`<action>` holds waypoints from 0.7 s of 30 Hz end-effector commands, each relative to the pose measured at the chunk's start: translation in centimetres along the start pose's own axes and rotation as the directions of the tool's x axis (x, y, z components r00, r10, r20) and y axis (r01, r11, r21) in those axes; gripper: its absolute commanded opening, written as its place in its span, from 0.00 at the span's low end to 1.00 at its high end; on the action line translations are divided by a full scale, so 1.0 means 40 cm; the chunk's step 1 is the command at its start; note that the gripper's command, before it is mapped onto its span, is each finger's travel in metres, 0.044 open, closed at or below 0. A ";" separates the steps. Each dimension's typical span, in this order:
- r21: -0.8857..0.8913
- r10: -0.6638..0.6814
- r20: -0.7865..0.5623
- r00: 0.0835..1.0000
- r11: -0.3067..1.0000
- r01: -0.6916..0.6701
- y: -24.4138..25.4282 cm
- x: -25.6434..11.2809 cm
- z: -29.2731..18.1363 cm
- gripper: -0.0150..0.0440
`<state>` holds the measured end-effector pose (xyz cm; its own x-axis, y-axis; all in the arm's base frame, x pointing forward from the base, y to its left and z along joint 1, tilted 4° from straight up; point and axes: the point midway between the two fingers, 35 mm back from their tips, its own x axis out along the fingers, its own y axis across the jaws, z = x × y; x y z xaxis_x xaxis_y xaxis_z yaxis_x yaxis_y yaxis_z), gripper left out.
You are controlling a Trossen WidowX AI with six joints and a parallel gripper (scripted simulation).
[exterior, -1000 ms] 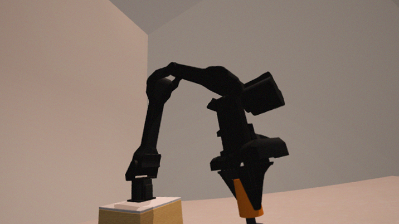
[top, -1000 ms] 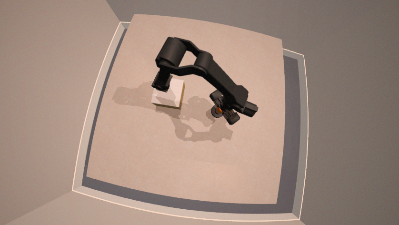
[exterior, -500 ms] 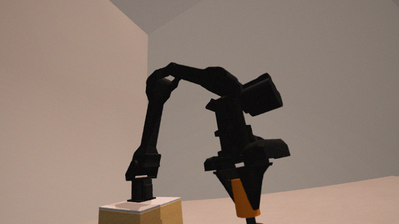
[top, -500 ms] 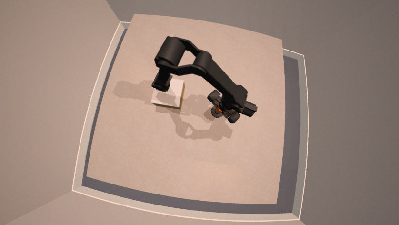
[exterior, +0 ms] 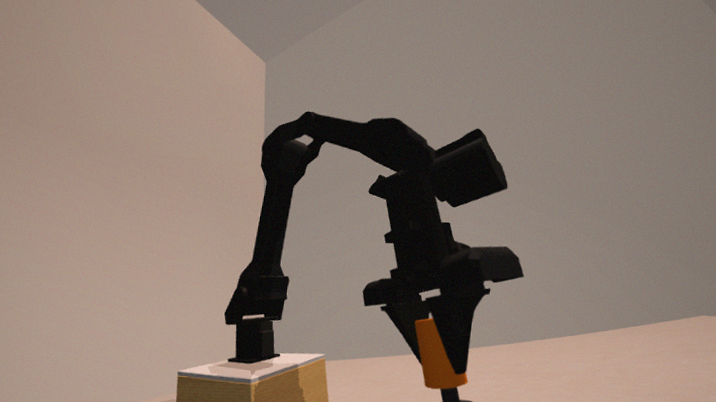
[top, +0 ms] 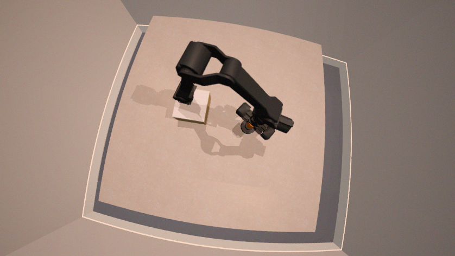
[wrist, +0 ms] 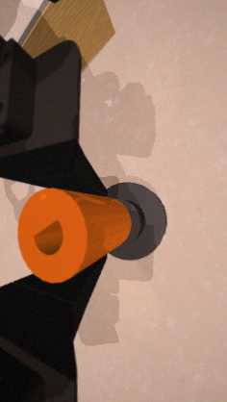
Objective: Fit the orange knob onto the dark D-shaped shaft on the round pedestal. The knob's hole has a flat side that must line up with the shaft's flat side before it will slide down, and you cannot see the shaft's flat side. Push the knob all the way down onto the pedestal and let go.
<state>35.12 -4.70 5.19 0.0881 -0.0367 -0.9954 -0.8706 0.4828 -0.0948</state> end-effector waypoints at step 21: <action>-0.007 -0.009 0.002 1.000 1.000 0.009 -0.007 0.004 0.003 0.25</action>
<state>35.52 -4.73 4.99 0.0954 -0.0375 -0.9947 -0.8706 0.4814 -0.1016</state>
